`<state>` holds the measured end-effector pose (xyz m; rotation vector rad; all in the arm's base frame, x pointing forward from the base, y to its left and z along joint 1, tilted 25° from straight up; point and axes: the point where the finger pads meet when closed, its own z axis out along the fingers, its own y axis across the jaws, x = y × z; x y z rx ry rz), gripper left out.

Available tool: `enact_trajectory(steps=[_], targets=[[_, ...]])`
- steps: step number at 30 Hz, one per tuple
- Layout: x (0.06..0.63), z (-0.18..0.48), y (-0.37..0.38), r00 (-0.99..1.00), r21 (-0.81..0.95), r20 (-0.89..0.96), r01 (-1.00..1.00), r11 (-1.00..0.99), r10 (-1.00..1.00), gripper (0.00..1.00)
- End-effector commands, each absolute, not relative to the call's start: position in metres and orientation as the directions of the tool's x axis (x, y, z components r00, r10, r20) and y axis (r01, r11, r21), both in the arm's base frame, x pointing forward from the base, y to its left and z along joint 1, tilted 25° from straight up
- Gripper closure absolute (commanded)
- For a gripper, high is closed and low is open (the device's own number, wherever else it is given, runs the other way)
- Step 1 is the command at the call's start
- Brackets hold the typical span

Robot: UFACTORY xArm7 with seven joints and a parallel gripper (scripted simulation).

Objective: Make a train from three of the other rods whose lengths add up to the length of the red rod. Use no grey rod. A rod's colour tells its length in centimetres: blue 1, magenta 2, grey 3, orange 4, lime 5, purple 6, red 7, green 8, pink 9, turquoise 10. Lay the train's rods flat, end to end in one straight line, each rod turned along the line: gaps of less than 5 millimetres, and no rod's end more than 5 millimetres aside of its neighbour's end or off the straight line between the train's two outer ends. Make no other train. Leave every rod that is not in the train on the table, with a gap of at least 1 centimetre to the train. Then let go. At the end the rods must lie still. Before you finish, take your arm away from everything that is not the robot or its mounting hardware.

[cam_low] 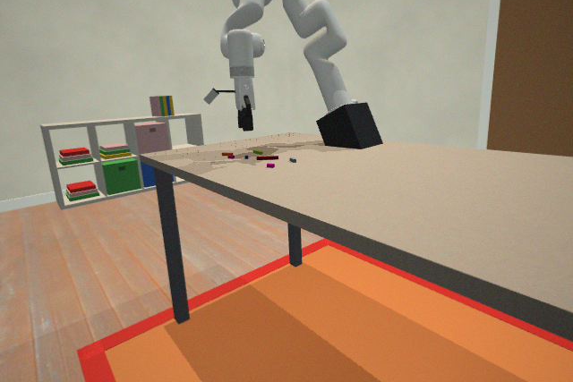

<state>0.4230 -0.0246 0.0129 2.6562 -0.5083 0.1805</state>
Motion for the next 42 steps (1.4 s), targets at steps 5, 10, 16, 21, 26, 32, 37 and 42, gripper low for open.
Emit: enact_trajectory(steps=[5,10,16,21,26,32,37,42], targets=[[0.429,0.005,-0.011,0.992,0.429,0.089,-0.118,-0.896,-0.089,0.00],[0.431,0.000,-0.005,0.999,0.440,0.031,0.015,-0.898,0.031,0.00],[0.433,-0.005,0.003,0.984,0.442,-0.040,0.172,-0.880,0.172,0.00],[0.434,-0.010,0.010,0.956,0.436,-0.093,0.290,-0.852,0.277,0.00],[0.435,-0.015,0.017,0.909,0.421,-0.151,0.414,-0.807,0.388,0.00],[0.436,-0.019,0.023,0.860,0.403,-0.195,0.508,-0.761,0.471,0.00],[0.437,-0.025,0.033,0.760,0.364,-0.261,0.649,-0.668,0.595,0.00],[0.438,-0.030,0.040,0.667,0.326,-0.307,0.744,-0.583,0.679,0.00]])
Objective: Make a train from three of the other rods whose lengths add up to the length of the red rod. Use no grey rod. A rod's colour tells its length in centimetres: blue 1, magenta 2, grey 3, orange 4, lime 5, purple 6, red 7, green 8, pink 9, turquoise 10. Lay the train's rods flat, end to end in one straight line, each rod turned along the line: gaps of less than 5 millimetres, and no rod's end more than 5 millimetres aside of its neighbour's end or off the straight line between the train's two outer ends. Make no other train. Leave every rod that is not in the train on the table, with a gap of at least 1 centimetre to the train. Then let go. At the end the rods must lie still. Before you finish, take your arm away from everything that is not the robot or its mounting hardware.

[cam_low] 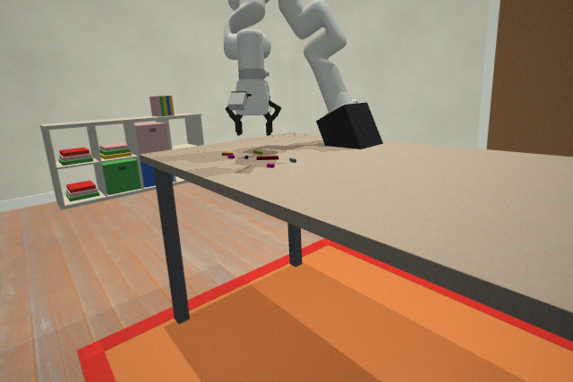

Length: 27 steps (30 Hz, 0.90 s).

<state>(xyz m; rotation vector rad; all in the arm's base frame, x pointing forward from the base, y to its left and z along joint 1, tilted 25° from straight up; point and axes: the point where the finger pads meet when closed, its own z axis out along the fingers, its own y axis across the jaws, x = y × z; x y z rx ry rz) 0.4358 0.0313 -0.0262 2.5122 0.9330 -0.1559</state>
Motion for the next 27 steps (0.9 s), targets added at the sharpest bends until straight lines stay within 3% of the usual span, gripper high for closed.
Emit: enact_trajectory(steps=[1,27], targets=[[0.438,-0.031,0.042,0.647,0.318,-0.315,0.761,-0.565,0.695,0.00],[0.440,-0.057,0.084,0.037,0.056,-0.432,0.998,-0.014,0.901,0.00]])
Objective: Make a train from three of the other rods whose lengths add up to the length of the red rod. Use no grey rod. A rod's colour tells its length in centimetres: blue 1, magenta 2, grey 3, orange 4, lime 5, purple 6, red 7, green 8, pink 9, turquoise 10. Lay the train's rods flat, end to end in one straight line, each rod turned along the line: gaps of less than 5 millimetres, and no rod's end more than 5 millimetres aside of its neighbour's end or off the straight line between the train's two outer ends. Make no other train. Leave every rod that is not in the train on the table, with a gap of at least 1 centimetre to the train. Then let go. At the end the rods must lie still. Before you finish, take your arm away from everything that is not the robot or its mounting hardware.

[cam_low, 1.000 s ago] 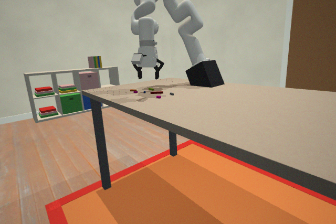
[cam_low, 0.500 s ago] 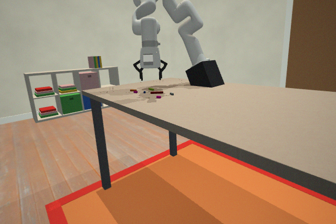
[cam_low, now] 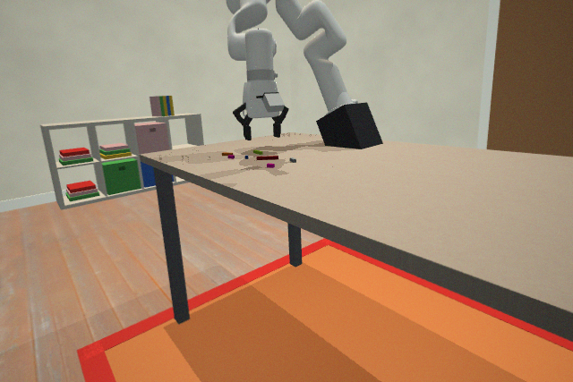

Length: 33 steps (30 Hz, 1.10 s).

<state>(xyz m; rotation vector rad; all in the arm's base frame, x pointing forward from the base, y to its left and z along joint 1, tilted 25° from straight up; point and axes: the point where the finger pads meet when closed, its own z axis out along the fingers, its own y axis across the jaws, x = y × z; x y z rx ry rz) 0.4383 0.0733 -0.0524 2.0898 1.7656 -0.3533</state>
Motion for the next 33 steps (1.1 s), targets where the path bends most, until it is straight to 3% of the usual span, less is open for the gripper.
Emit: enact_trajectory(steps=[1,12,24,25,33], targets=[[0.440,-0.057,0.085,0.012,0.045,-0.432,0.999,0.008,0.902,0.00],[0.439,-0.068,0.105,-0.276,-0.078,-0.417,0.960,0.268,0.866,0.00],[0.439,-0.073,0.114,-0.406,-0.133,-0.397,0.913,0.386,0.823,0.00],[0.439,-0.073,0.114,-0.406,-0.133,-0.397,0.913,0.386,0.823,0.76],[0.439,-0.073,0.114,-0.406,-0.133,-0.397,0.913,0.386,0.823,0.76]])
